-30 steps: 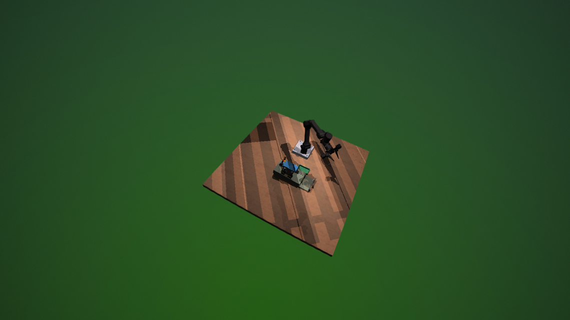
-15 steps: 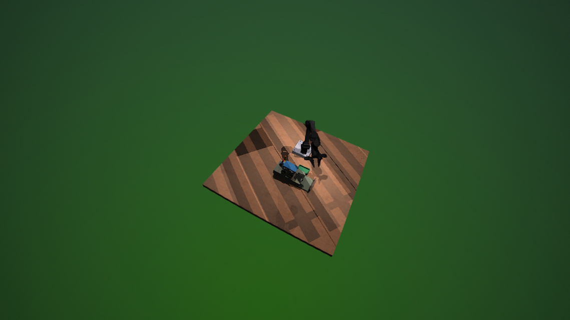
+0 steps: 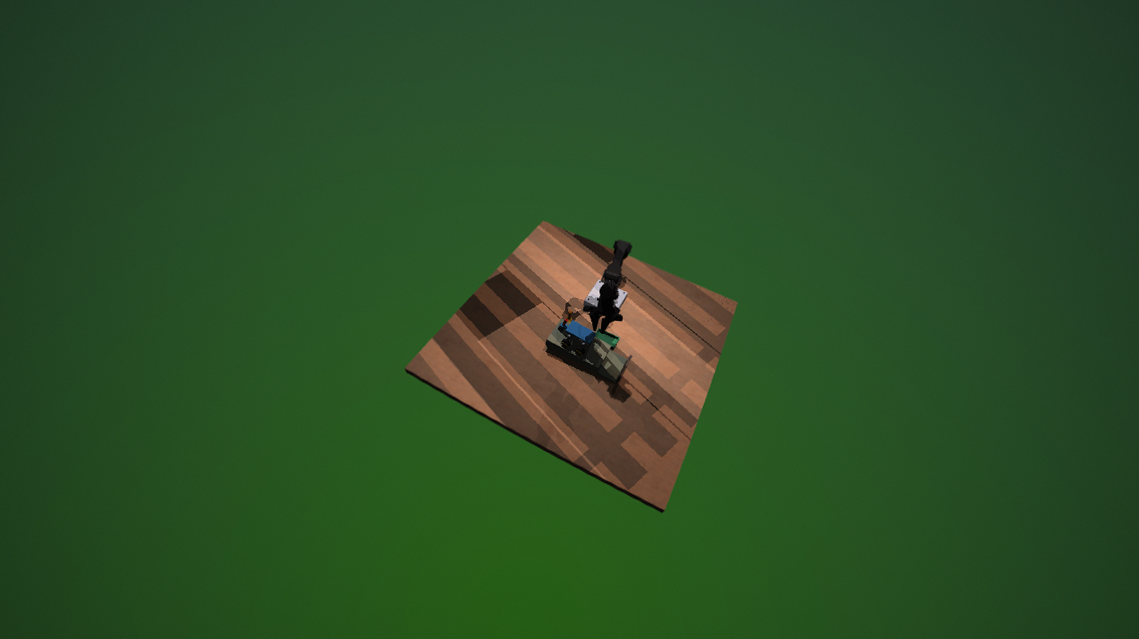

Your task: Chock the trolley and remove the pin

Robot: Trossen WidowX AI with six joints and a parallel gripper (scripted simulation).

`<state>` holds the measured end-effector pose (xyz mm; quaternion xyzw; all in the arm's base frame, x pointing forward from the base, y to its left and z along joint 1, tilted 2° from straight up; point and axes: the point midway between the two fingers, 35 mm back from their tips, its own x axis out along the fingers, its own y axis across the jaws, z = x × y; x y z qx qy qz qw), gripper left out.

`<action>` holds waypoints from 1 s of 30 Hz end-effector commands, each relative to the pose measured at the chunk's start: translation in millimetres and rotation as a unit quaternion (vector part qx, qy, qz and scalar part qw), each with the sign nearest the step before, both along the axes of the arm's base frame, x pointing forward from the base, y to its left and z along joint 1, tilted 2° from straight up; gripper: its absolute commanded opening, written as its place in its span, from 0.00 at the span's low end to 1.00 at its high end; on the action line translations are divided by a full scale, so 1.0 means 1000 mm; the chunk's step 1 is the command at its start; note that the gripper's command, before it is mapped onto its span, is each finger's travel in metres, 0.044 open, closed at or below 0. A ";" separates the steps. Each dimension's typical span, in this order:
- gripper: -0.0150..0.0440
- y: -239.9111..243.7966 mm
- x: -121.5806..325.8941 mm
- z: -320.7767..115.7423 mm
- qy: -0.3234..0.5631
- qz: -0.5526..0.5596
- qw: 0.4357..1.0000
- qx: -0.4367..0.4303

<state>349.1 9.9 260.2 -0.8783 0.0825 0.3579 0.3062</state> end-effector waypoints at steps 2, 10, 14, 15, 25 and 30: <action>0.58 -0.047 -0.016 -0.024 0.057 -0.069 0.996 -0.008; 0.58 -0.103 -0.052 -0.055 0.136 -0.169 0.976 0.018; 0.58 -0.125 -0.074 -0.069 0.172 -0.219 0.960 0.041; 0.58 -0.131 -0.078 -0.072 0.176 -0.234 0.955 0.041; 0.58 -0.170 -0.144 -0.112 0.288 -0.327 0.896 0.081; 0.58 -0.174 -0.181 -0.127 0.346 -0.350 0.862 0.118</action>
